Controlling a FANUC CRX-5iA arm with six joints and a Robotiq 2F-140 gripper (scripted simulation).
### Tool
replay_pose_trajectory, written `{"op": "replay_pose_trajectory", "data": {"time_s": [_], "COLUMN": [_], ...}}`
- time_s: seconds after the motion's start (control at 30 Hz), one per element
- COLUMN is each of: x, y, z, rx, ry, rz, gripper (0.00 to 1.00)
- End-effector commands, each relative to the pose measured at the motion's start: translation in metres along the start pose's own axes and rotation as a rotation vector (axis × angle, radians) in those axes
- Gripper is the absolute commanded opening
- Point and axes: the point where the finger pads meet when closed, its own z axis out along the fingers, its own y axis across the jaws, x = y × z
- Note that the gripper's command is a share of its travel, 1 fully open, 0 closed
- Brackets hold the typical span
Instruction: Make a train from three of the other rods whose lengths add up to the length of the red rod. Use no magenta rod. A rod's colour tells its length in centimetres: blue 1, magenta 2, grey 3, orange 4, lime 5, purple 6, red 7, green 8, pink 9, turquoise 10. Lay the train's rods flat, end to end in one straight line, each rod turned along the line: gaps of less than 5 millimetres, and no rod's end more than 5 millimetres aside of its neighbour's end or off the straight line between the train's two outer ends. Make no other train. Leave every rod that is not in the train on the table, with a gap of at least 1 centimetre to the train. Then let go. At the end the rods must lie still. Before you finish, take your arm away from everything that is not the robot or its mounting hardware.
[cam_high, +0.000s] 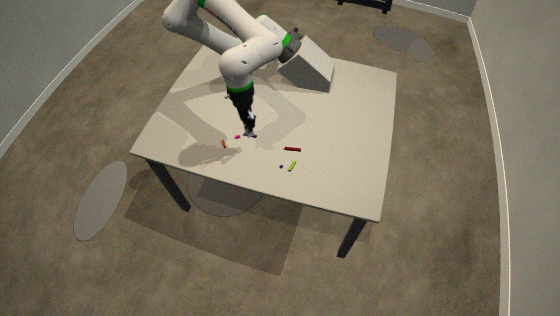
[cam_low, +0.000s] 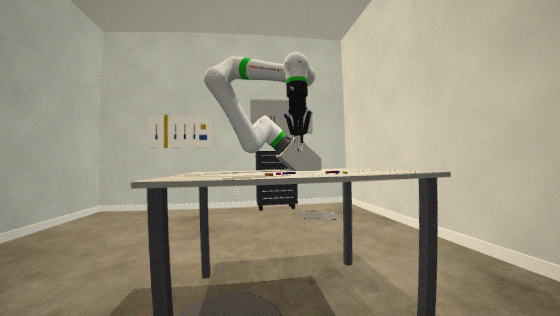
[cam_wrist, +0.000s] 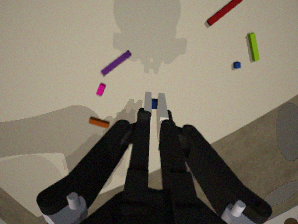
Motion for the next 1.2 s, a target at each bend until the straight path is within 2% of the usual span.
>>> {"op": "replay_pose_trajectory", "data": {"time_s": [0.0, 0.23, 0.8, 1.17], "x": [0.029, 0.059, 0.060, 0.059], "y": [0.027, 0.049, 0.049, 0.049], "z": [0.000, 0.002, 0.003, 0.025], "rx": [0.003, 0.005, 0.005, 0.005], "ry": [-0.012, -0.014, -0.014, -0.014], "rz": [0.167, 0.322, 0.325, 0.325], "gripper": [0.03, 0.03, 0.03, 0.03]}}
